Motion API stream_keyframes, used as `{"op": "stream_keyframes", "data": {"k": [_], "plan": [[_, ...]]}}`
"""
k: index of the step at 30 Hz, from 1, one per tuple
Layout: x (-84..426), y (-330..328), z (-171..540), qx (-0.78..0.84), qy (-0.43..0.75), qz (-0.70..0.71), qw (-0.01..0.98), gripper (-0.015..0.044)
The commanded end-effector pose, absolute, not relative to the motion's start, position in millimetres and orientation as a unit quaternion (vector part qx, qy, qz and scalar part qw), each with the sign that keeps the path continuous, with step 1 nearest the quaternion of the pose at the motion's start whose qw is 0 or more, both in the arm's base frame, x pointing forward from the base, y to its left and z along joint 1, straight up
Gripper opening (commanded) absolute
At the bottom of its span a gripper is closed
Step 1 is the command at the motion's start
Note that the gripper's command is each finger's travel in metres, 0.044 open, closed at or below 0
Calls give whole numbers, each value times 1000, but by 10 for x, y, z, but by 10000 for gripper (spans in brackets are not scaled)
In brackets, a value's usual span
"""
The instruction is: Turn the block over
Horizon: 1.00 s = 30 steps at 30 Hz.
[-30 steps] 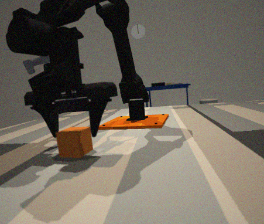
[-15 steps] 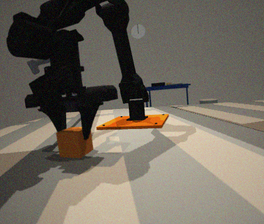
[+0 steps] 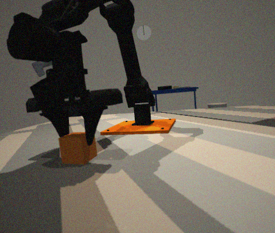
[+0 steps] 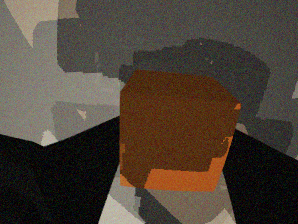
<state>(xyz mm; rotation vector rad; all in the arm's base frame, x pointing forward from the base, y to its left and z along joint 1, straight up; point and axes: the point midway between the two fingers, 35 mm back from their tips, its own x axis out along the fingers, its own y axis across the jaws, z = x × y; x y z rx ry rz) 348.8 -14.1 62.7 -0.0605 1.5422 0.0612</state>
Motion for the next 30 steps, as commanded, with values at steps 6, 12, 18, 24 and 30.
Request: {"op": "stream_keyframes", "data": {"k": [6,12,18,24,30], "plan": [[3477,-141,918,-27,697,27,716,0],[3483,-141,905,-25,683,27,729,0],[3493,-143,880,-23,648,28,761,0],[3495,-147,860,-20,612,28,790,0],[3486,-149,849,-19,574,29,818,0]]}}
